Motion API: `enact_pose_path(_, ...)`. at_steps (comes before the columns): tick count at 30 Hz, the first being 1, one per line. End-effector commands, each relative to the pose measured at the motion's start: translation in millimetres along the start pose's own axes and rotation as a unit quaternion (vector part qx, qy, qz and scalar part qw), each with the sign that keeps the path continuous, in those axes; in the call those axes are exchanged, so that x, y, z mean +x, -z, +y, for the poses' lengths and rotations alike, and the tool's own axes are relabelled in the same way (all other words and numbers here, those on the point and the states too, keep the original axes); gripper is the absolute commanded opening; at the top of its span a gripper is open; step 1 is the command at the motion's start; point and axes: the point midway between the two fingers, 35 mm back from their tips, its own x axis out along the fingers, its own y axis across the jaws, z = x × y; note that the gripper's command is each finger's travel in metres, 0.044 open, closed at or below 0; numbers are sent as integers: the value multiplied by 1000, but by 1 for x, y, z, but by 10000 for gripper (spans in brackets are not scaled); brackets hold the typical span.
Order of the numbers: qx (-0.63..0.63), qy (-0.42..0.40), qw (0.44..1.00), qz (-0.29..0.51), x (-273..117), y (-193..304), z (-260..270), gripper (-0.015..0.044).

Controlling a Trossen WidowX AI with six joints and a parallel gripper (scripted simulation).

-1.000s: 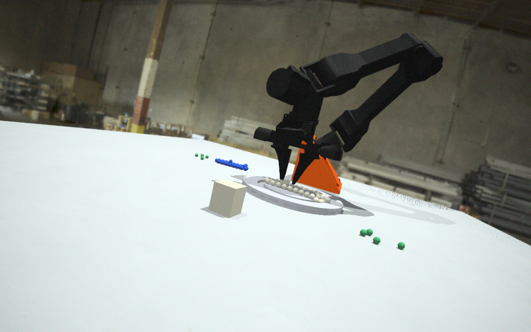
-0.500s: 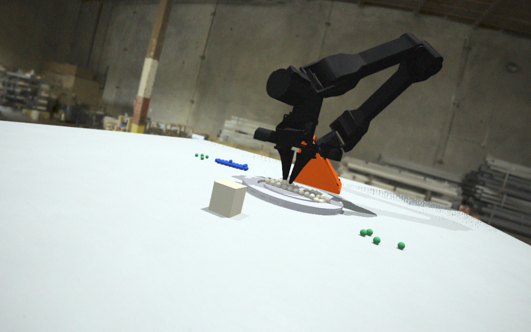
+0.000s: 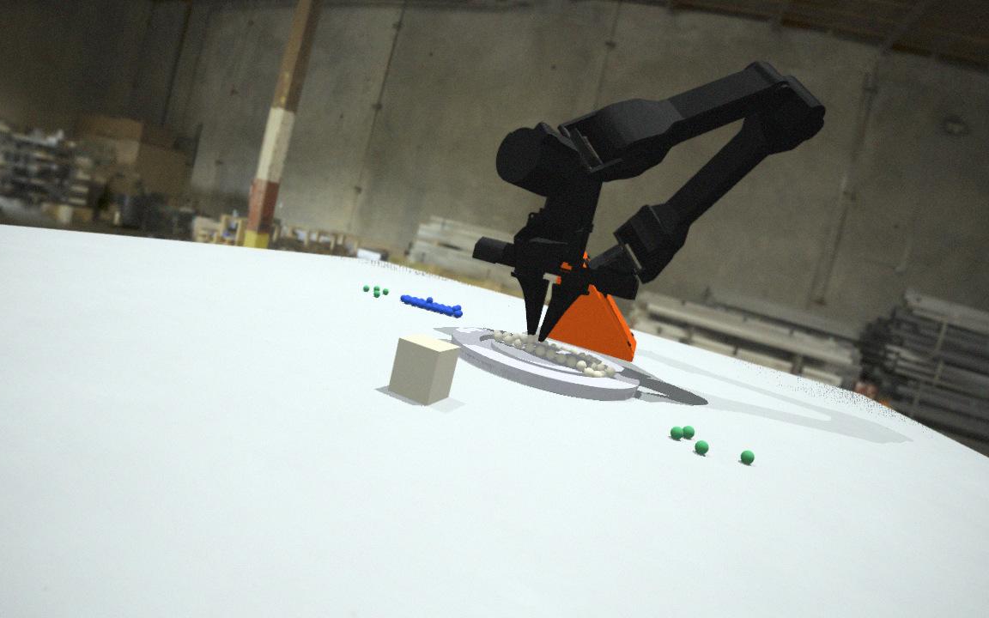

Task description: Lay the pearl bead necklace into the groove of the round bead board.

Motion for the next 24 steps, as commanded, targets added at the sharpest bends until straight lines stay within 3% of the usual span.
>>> enact_pose_path(1,1,-2,1000,-2,-5,0,0,0)
enact_pose_path(24,1,-2,1000,-2,2,3,-13,0)
